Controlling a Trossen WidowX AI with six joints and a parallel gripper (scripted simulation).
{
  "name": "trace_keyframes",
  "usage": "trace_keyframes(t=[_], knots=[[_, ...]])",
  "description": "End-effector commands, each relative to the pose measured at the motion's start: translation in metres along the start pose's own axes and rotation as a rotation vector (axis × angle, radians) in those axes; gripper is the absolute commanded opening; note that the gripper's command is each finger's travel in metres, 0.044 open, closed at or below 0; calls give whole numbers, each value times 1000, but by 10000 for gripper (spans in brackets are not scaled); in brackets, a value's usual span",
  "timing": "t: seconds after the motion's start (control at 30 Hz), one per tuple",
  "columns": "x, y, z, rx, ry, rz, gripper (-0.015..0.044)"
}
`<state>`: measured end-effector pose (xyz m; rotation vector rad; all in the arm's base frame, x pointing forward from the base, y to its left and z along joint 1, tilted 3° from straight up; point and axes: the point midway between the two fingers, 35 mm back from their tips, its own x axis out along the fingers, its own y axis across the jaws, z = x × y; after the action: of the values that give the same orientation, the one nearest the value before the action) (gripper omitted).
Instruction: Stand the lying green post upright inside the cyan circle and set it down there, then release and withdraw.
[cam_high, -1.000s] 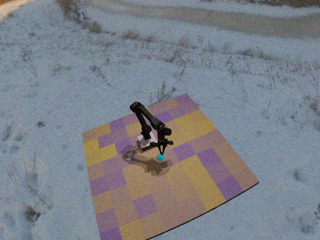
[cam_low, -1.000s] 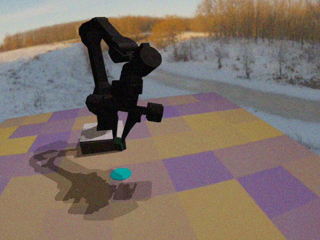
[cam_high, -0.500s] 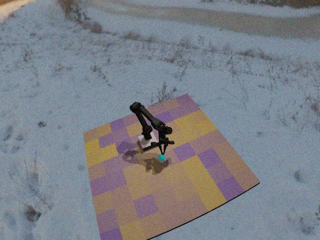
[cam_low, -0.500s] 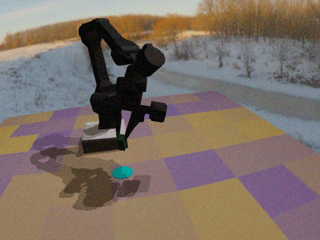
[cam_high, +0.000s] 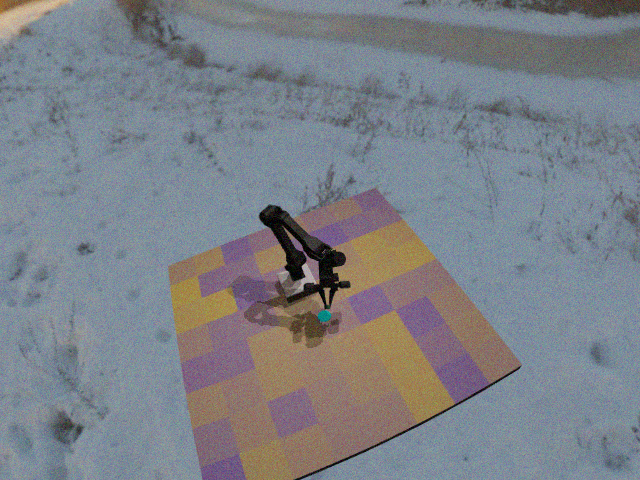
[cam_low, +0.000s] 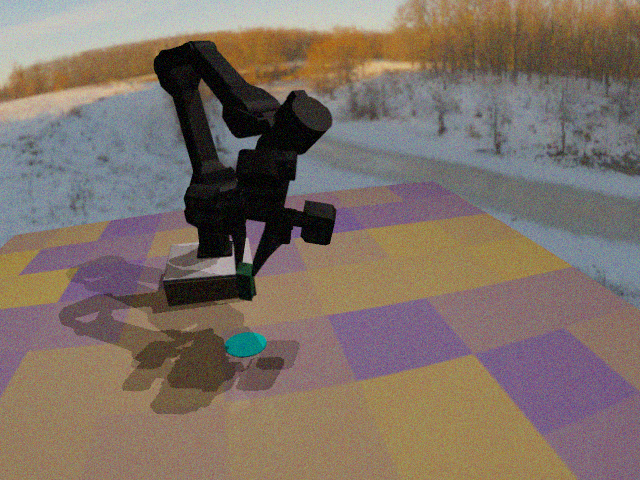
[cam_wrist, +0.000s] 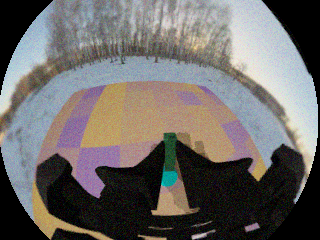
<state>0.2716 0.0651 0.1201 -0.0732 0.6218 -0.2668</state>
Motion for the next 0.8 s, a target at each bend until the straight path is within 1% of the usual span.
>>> trace_keyframes(t=[0.0,0.77], knots=[[-2,0,0,-2,-25,-3,23],[-11,-1,-2,36,-164,-14,23]])
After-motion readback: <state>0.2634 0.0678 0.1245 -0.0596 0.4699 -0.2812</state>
